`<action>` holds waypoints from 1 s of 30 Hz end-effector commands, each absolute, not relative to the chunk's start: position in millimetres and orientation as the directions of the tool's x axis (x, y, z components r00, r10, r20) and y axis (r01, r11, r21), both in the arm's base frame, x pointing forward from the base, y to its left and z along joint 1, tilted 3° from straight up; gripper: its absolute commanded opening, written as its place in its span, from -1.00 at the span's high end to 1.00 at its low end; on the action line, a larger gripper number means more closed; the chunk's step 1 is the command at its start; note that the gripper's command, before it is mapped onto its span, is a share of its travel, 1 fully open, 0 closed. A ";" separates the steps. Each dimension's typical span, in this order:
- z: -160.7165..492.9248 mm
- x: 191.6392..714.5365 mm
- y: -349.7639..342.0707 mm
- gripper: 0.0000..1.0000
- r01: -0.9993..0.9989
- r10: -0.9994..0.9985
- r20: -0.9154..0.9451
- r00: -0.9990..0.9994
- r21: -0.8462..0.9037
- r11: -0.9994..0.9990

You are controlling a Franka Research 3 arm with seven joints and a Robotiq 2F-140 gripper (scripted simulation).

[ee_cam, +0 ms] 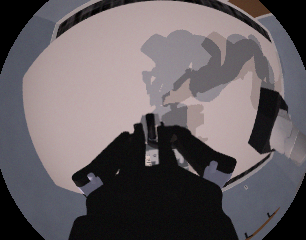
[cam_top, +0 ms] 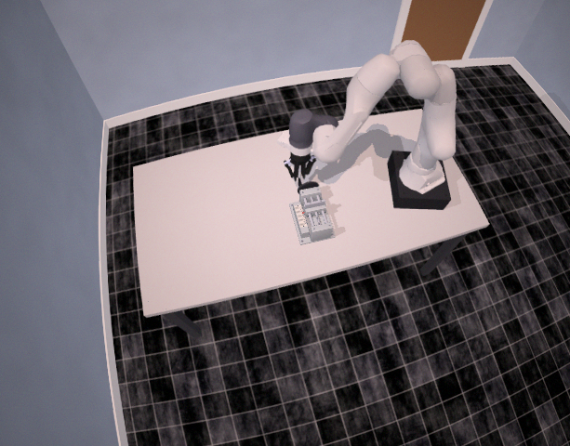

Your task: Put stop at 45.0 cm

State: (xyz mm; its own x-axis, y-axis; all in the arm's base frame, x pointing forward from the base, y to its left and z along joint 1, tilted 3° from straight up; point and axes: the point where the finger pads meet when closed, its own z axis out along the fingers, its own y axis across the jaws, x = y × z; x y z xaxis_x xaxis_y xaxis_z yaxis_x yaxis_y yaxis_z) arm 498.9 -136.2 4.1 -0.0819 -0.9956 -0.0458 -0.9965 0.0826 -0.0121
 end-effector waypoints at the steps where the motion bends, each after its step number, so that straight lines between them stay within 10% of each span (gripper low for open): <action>1: -5.8 501.4 -135.7 0.92 -0.996 -0.995 -0.044 -0.087 -0.012 0.087; 30: -43.5 455.7 -130.1 0.92 -0.996 -0.995 -0.044 -0.087 -0.012 0.087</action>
